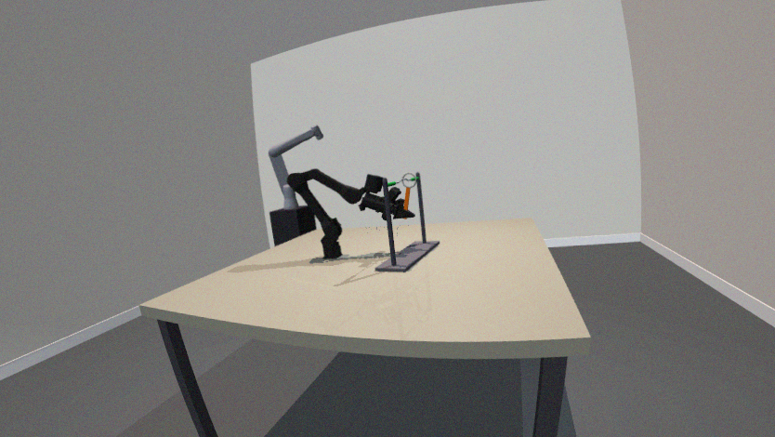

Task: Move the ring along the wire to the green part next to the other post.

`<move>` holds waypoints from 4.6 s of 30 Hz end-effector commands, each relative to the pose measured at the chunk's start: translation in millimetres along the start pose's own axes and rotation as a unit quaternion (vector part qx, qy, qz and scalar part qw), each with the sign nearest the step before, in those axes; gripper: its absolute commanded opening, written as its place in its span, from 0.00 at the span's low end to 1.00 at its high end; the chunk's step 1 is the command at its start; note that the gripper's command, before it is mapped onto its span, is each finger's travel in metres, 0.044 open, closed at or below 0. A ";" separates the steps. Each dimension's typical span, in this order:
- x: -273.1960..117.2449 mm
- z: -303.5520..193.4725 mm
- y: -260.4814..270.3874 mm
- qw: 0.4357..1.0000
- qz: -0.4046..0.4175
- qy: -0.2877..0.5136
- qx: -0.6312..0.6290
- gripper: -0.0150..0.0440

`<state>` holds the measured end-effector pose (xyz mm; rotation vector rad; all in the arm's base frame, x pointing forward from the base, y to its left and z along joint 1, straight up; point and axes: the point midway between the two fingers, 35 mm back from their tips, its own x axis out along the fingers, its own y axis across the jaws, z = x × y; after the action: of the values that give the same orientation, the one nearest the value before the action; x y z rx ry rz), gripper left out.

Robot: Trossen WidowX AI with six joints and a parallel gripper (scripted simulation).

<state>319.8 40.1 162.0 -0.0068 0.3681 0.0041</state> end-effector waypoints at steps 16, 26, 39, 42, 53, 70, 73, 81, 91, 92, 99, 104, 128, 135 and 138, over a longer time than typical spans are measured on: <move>3.6 1.3 24.6 1.000 -0.005 -0.005 0.023 0.00; 4.8 1.9 34.7 1.000 -0.004 -0.005 0.024 0.00; 6.3 2.7 47.6 1.000 -0.004 -0.007 0.023 0.00; 6.7 2.9 50.5 1.000 -0.004 -0.007 0.024 0.00; 11.8 -9.2 51.1 1.000 -0.004 -0.007 0.023 0.00; 13.6 -14.3 51.2 1.000 -0.004 -0.007 0.023 0.00; 13.6 -14.3 51.2 1.000 -0.004 -0.007 0.023 0.00; 13.6 -14.3 51.2 1.000 -0.004 -0.007 0.023 0.00; 13.5 -14.0 51.7 1.000 -0.002 -0.006 0.021 0.31; 13.5 -14.0 51.7 1.000 -0.002 -0.006 0.021 0.36; 7.1 -13.6 52.3 1.000 -0.002 -0.006 0.022 0.53; -6.2 -13.3 53.1 1.000 -0.003 -0.005 0.023 0.53; -36.4 -15.2 51.7 1.000 -0.004 -0.005 0.024 0.53; -36.4 -15.2 51.7 1.000 -0.004 -0.005 0.024 0.53; -36.4 -15.2 51.7 1.000 -0.004 -0.005 0.024 0.53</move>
<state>280.6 92.5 161.3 0.0378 0.3562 -0.0059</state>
